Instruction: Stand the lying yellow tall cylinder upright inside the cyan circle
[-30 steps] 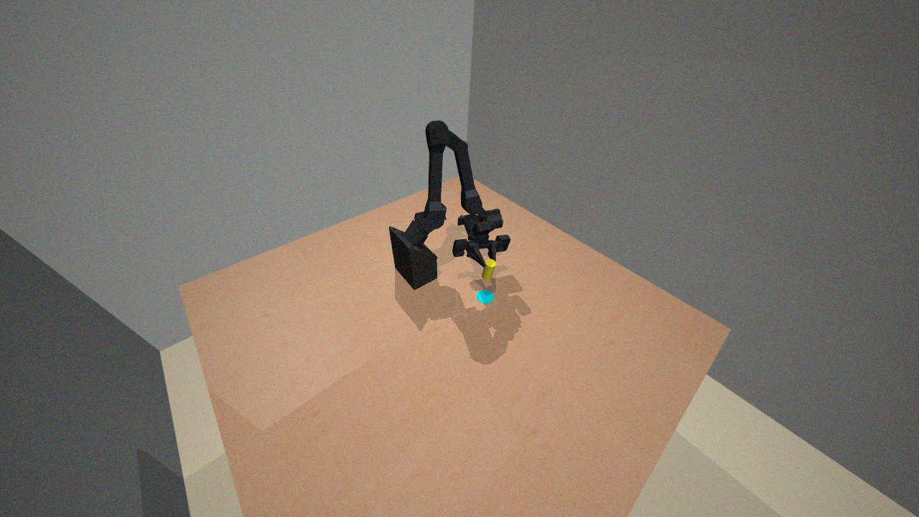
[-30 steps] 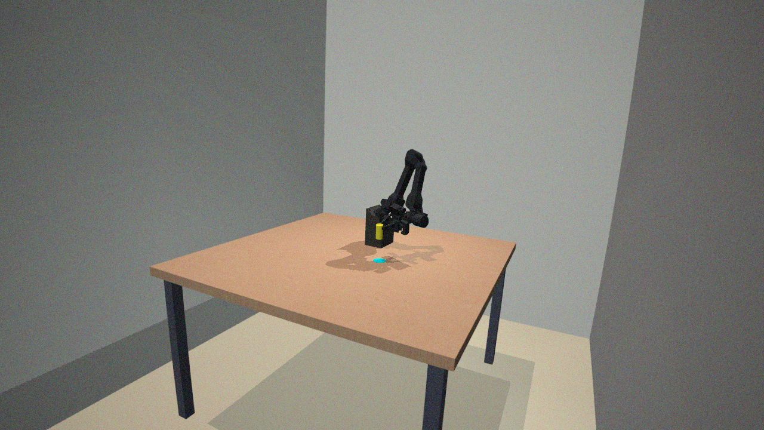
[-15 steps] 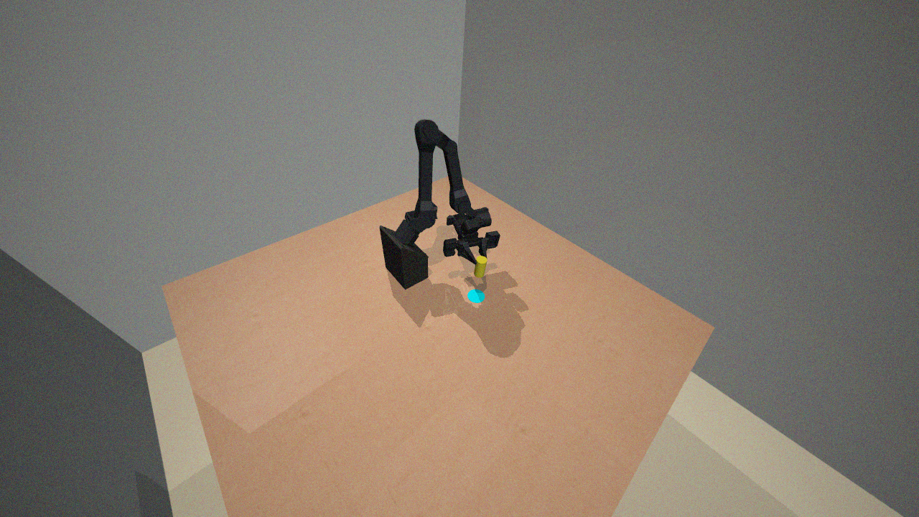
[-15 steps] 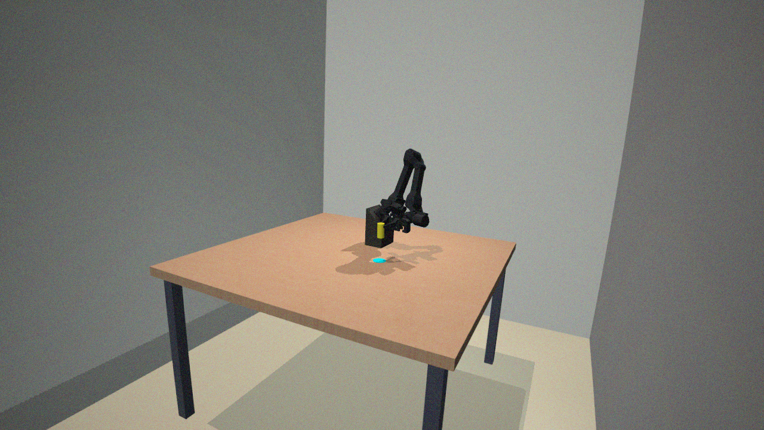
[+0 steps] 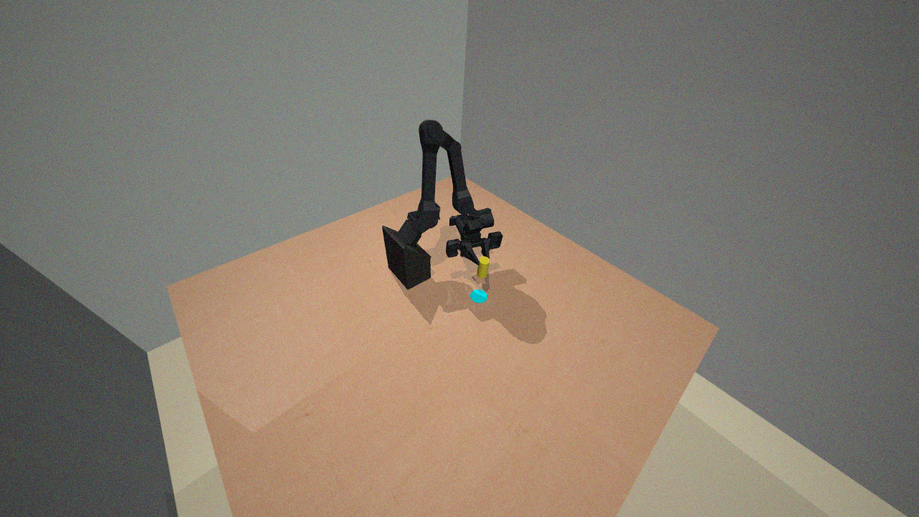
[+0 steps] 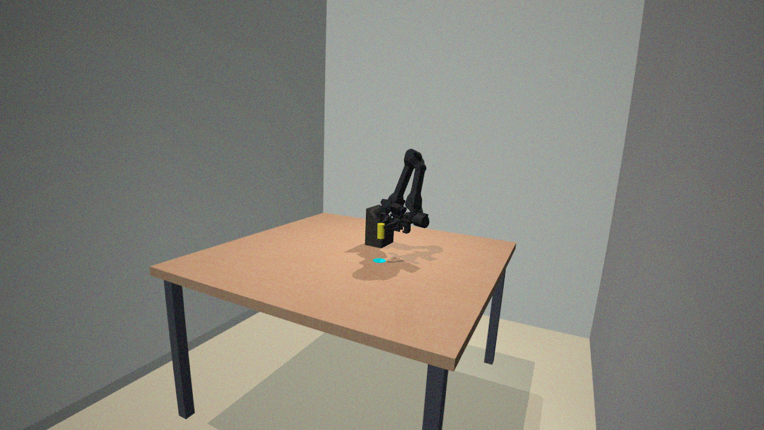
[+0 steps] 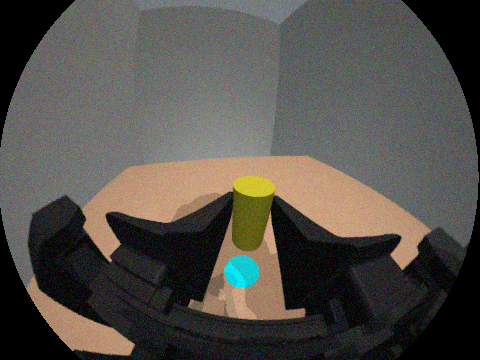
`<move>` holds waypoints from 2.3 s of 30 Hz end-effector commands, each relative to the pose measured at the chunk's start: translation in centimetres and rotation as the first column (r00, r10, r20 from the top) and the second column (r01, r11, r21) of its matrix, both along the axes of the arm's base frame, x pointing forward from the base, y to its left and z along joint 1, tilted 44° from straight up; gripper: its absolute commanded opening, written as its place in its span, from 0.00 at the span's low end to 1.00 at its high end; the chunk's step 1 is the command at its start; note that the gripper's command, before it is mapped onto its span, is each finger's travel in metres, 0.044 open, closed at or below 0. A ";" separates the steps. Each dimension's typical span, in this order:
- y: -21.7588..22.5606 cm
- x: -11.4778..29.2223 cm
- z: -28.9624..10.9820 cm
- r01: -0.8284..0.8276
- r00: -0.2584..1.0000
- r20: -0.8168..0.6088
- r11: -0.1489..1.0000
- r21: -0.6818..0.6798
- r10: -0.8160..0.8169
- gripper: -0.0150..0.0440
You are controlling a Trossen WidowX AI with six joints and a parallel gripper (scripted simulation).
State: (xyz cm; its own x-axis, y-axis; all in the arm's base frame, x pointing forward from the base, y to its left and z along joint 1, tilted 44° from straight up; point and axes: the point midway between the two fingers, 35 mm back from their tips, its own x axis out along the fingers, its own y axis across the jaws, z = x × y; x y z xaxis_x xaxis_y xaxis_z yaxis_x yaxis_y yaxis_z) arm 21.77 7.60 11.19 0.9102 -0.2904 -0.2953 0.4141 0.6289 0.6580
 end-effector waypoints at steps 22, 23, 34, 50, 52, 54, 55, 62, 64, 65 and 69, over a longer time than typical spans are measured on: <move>3.5 0.7 -3.0 0.008 1.000 -0.001 1.000 0.005 -0.008 0.43; 3.6 0.7 -3.1 0.008 1.000 -0.001 1.000 0.005 -0.008 0.43; 5.1 0.8 -5.0 0.007 1.000 0.002 1.000 0.003 -0.007 0.43; 7.1 1.1 -7.6 0.001 1.000 -0.006 1.000 -0.005 -0.001 0.43; 7.2 1.1 -7.7 0.000 1.000 -0.007 1.000 -0.005 0.000 0.43; 7.2 1.1 -7.7 0.000 1.000 -0.007 1.000 -0.005 0.000 0.43; 7.2 1.1 -7.7 0.000 1.000 -0.007 1.000 -0.005 0.000 0.43; 7.2 1.1 -7.7 0.000 1.000 -0.007 1.000 -0.005 0.000 0.43; 7.2 1.1 -7.7 0.000 1.000 -0.007 1.000 -0.005 0.000 0.52; 7.2 1.1 -7.7 0.000 1.000 -0.007 1.000 -0.005 0.000 0.57; 7.2 1.1 -7.7 0.000 1.000 -0.007 1.000 -0.005 0.000 0.74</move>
